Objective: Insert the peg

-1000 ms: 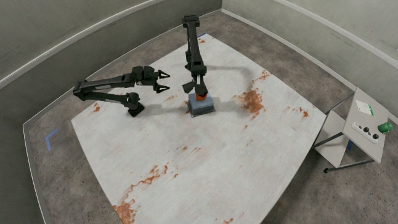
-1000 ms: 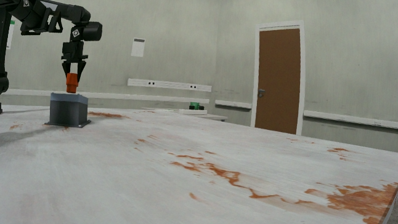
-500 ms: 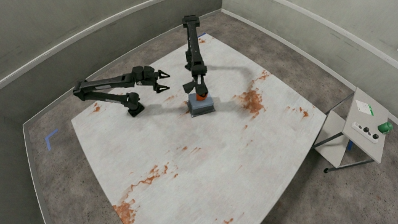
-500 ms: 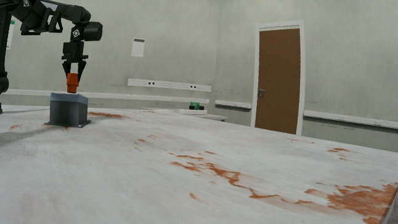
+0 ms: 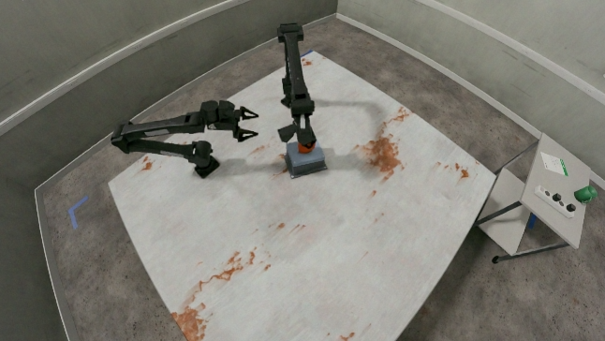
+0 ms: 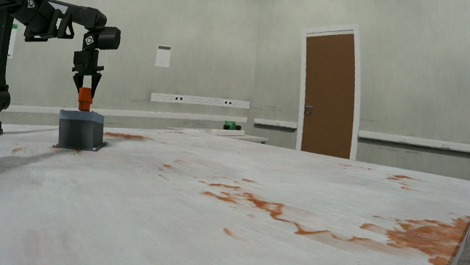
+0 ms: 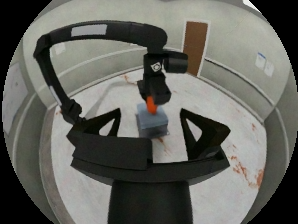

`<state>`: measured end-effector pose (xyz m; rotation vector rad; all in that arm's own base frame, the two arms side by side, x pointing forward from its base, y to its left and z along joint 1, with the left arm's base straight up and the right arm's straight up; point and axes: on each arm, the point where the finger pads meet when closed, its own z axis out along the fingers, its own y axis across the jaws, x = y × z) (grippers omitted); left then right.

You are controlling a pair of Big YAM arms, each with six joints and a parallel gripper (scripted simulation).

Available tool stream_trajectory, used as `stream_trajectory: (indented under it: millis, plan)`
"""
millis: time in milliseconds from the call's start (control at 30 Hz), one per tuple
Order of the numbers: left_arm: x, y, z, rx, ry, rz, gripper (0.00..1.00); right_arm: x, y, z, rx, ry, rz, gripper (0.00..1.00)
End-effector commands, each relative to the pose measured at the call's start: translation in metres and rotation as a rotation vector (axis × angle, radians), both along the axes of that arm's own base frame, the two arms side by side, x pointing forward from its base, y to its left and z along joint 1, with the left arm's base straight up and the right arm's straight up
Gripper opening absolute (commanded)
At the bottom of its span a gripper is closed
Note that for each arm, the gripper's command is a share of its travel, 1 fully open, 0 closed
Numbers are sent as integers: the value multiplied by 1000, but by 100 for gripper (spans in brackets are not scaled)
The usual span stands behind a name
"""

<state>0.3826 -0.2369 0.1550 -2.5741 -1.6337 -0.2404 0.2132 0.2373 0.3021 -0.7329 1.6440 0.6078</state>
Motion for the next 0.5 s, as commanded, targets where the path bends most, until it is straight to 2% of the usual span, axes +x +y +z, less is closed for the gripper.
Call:
stream_trajectory:
  millis: [0,167,200,467]
  plan:
    - [6,-7,29,-41,-63,-6,40,1,1,22,28,-27,-1,100]
    - [7,-6,21,-30,-47,-1,40,1,1,22,28,-27,-1,100]
    - [3,-6,29,-35,-54,-6,40,1,1,22,28,-27,-1,100]
    - [8,-10,30,-29,-44,-1,40,1,1,22,28,-27,-1,100]
